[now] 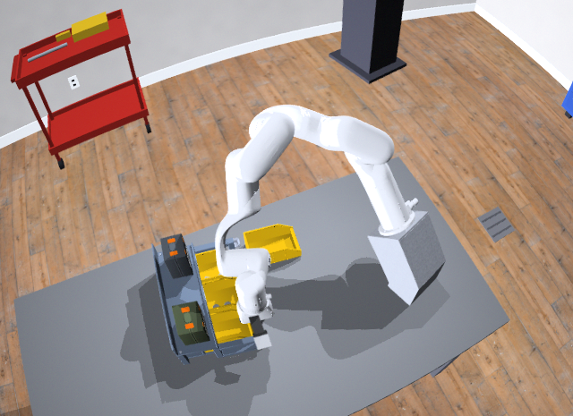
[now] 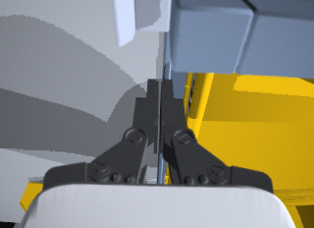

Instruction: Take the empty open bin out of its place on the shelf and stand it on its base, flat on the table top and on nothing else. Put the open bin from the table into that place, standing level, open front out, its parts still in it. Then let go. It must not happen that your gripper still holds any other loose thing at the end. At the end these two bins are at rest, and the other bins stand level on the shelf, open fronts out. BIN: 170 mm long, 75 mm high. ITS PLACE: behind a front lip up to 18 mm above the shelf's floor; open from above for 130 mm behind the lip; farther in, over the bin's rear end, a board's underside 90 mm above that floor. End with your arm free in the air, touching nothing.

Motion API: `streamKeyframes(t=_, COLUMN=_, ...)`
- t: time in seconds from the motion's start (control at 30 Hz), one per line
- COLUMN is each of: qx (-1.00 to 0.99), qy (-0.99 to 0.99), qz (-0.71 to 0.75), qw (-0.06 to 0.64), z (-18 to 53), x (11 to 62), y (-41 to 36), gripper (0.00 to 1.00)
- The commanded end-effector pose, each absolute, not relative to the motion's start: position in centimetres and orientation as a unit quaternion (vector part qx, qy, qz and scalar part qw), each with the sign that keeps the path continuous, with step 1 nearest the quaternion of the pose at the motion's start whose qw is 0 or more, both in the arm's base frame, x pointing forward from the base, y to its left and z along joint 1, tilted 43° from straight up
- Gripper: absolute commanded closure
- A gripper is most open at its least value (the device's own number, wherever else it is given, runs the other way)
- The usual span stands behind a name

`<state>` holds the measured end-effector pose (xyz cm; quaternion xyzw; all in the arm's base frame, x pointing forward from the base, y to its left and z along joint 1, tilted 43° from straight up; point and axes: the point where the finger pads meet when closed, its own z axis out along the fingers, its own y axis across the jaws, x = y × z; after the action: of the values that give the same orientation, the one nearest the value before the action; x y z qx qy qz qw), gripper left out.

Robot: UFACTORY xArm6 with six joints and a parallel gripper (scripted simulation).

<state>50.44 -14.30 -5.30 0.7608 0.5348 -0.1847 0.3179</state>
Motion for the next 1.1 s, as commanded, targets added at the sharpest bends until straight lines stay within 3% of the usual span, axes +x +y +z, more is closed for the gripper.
streamKeyframes(t=0.0, qx=0.761, qy=0.535, qz=-0.183, qw=0.319, z=-5.0, x=50.1, y=-13.8, gripper=1.00)
streamKeyframes(t=0.73, qx=0.761, qy=0.535, qz=-0.183, qw=0.319, z=-4.0, x=49.2, y=-12.5, gripper=1.00)
streamKeyframes(t=1.07, qx=0.761, qy=0.535, qz=-0.183, qw=0.319, z=-0.2, x=48.8, y=-8.9, gripper=1.00)
